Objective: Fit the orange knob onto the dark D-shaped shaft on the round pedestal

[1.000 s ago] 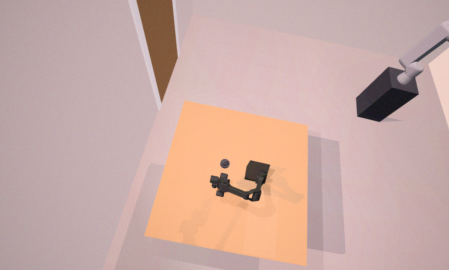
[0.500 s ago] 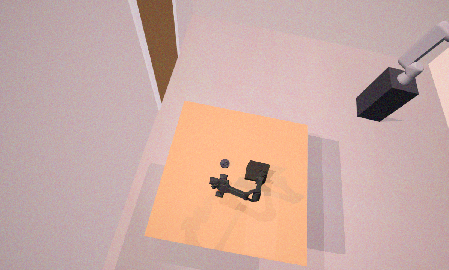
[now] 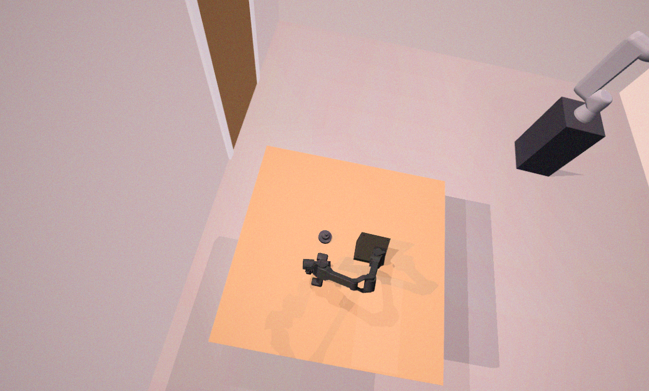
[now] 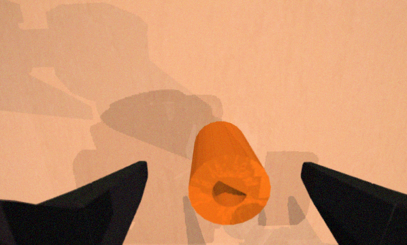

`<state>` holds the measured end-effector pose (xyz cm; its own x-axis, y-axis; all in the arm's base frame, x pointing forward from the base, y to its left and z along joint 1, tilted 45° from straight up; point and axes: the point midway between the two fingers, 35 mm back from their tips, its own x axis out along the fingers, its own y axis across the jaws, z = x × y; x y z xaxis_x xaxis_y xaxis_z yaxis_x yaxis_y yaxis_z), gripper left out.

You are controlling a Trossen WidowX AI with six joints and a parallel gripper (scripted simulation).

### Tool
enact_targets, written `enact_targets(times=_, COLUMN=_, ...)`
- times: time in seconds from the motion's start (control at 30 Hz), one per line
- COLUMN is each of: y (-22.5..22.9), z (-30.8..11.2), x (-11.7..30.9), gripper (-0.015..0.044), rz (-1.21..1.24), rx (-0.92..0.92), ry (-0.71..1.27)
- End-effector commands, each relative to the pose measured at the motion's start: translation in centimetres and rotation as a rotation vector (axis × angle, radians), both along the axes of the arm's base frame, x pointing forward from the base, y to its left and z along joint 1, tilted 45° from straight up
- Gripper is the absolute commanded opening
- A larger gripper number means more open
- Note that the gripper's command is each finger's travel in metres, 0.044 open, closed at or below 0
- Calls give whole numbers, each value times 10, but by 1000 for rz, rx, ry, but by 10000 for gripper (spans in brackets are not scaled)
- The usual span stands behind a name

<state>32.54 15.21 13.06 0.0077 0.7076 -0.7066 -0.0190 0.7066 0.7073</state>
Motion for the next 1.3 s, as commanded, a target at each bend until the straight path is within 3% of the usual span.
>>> enact_targets(times=0.0, y=5, z=-7, x=-1, gripper=440, rz=0, rx=-4, ry=6)
enact_targets(times=0.6, y=24, z=-24, x=-3, gripper=440, rz=-1, rx=0, ry=7)
enact_targets(times=0.93, y=24, z=-24, x=-3, gripper=177, rz=-1, rx=0, ry=7)
enact_targets(times=1.13, y=24, z=-24, x=-3, gripper=138, rz=-1, rx=0, ry=7)
enact_targets(times=1.27, y=17, z=-19, x=-1, gripper=32, rz=-1, rx=-4, ry=6)
